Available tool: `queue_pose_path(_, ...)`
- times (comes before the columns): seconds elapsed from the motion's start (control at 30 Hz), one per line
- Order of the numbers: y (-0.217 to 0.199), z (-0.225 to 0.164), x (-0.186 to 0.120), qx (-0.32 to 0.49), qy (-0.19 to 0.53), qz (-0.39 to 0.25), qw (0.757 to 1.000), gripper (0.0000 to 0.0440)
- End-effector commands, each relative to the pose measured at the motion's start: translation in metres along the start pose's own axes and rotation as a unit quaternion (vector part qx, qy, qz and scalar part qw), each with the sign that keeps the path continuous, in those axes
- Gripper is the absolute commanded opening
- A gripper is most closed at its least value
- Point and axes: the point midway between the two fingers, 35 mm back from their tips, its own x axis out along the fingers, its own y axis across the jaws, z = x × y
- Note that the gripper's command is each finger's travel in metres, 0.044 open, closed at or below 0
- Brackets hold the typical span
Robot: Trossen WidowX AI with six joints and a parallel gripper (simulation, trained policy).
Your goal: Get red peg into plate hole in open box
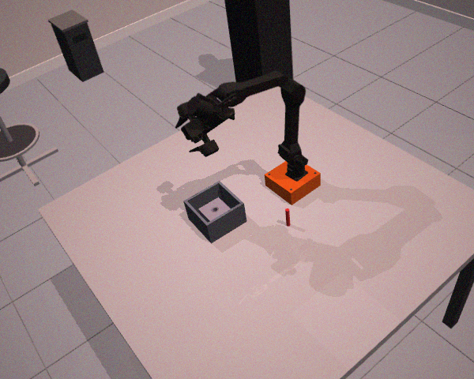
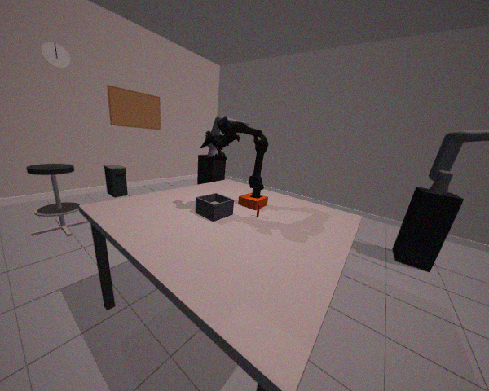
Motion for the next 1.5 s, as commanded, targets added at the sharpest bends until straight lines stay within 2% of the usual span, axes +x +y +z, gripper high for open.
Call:
queue_pose_path(0.0,0.038,0.001,-0.014,0.041,-0.007,0.046,0.998,0.0440)
queue_pose_path(0.3,0.126,-0.015,-0.050,0.139,0.024,0.149,0.979,0.0440)
queue_pose_path(0.63,0.203,-0.059,-0.084,0.224,0.119,0.214,0.943,0.0440)
queue_pose_path(1.03,0.266,-0.115,-0.103,0.290,0.245,0.213,0.900,0.0440)
queue_pose_path(1.47,0.320,-0.146,-0.088,0.358,0.322,0.178,0.858,0.0440)
